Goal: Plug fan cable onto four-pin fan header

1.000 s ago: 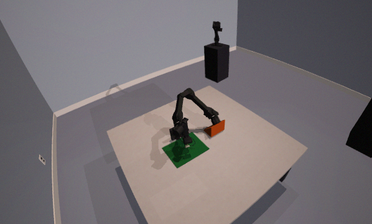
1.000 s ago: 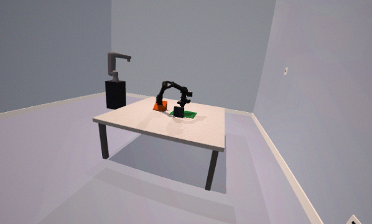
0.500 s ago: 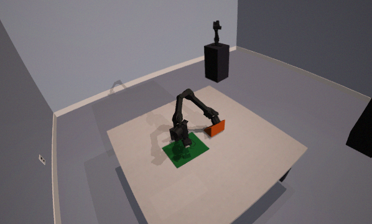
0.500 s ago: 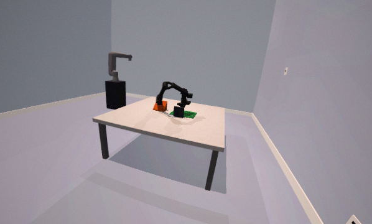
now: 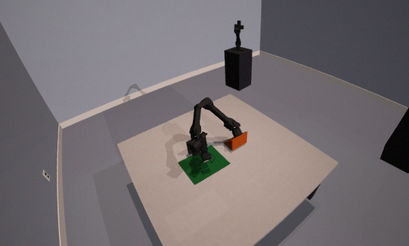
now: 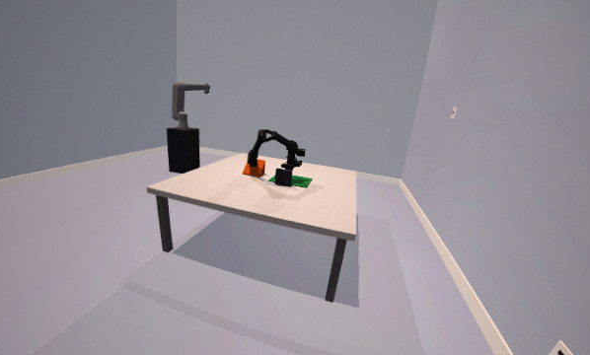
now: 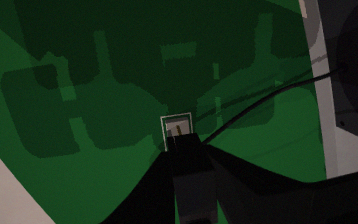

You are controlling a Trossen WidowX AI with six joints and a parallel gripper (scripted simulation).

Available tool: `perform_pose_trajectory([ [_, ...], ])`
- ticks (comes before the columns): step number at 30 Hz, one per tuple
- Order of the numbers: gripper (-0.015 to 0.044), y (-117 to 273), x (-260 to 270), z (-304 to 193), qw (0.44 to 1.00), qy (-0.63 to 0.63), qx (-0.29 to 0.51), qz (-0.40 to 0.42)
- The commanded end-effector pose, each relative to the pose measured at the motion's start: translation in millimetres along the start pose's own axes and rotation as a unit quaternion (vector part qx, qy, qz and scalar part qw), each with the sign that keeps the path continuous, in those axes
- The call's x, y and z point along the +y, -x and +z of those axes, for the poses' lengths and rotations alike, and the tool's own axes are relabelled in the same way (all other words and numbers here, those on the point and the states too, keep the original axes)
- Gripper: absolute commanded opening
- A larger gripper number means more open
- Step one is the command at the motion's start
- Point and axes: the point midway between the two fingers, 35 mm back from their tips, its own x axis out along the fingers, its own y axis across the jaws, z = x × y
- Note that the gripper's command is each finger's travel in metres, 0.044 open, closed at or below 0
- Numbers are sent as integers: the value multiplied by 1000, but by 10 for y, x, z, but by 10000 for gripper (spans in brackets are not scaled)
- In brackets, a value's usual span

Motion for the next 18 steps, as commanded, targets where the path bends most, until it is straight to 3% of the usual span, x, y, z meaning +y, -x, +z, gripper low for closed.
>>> perform_pose_trajectory([
  [1,0,-1,-2,3,1000,2,-1,-1],
  [18,0,-11,2,13,1000,1,-1,-1],
])
